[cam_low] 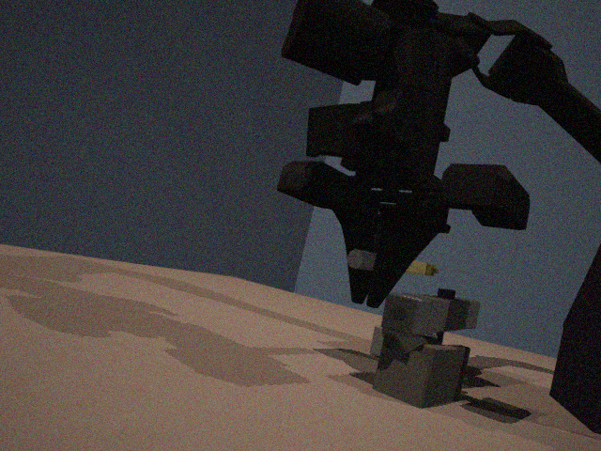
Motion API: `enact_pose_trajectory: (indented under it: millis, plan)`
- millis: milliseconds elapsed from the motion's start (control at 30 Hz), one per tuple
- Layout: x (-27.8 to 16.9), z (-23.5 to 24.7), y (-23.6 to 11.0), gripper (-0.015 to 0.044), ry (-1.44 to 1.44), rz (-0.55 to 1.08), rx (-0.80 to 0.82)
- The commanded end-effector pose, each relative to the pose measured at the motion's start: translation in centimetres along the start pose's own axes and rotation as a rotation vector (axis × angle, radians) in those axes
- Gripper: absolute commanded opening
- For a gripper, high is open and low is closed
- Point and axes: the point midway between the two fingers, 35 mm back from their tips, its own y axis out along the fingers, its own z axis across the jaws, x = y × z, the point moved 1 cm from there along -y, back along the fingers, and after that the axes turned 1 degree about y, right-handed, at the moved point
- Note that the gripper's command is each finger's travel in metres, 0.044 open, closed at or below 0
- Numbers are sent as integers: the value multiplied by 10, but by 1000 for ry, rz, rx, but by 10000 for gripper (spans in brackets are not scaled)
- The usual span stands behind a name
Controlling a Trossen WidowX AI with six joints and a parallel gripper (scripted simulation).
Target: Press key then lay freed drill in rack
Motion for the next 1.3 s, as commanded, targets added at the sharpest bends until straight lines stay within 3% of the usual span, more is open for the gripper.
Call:
enact_pose_trajectory:
  millis: [0,700,1267]
  plan:
    - [1,9,0,0,-2,1,5]
    - [5,37,0,0,-3,0,6]
    - [3,37,26,0,-3,1,5]
